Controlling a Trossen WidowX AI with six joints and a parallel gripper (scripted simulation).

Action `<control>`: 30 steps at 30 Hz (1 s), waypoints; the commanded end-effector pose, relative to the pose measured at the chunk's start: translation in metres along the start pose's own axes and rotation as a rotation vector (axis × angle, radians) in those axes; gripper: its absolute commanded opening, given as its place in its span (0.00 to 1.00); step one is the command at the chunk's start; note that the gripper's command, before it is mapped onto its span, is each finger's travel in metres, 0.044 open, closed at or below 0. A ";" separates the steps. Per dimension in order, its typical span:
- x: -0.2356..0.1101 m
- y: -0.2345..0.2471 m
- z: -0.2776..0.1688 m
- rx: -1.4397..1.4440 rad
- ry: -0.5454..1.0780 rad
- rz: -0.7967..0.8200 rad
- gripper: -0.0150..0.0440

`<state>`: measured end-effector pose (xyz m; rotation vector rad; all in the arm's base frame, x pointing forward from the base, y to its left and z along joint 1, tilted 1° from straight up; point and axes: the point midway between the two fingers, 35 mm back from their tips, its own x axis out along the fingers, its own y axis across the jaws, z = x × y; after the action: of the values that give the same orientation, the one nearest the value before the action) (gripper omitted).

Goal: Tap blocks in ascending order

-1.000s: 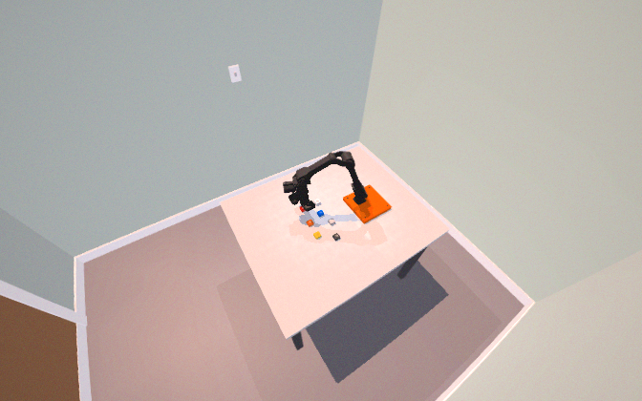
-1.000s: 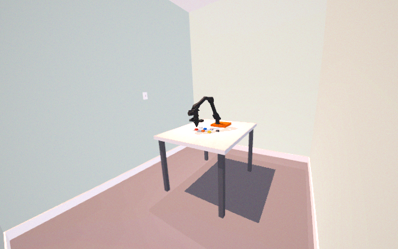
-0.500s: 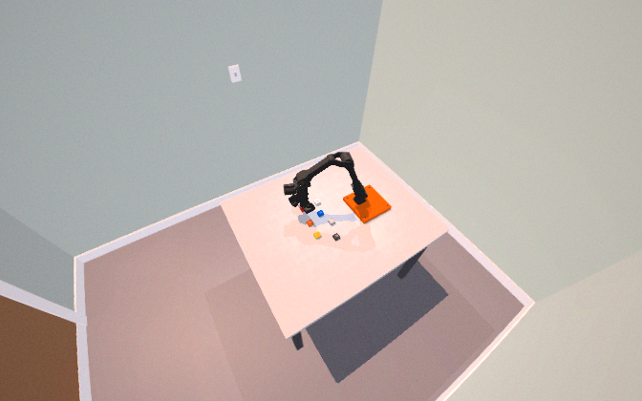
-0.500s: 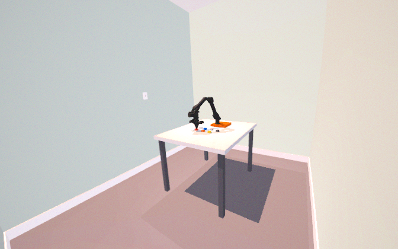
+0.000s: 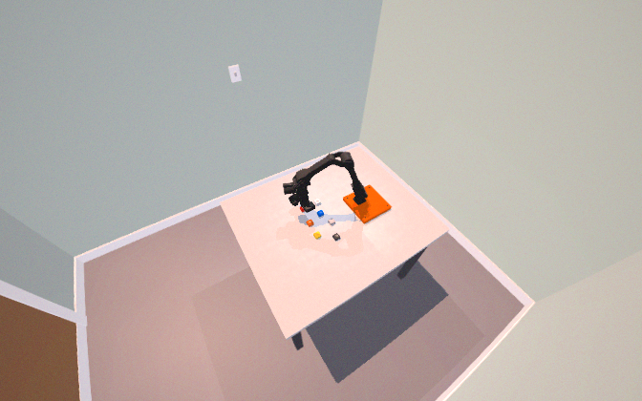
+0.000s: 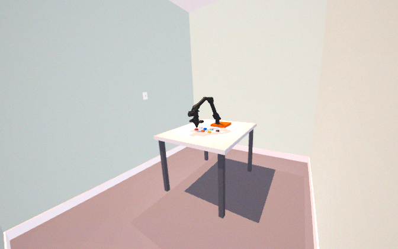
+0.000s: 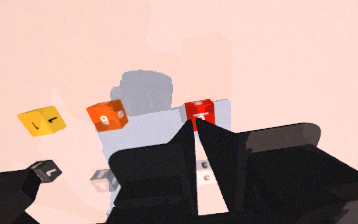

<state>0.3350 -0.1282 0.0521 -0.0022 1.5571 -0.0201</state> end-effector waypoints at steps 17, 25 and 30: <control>-0.093 0.013 0.002 -0.002 -0.016 -0.004 0.29; -0.095 0.133 -0.002 -0.060 -0.033 0.001 0.29; -0.095 0.197 -0.024 -0.034 -0.024 0.014 0.29</control>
<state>0.3261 0.0384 0.1417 -0.0377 1.5379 0.0261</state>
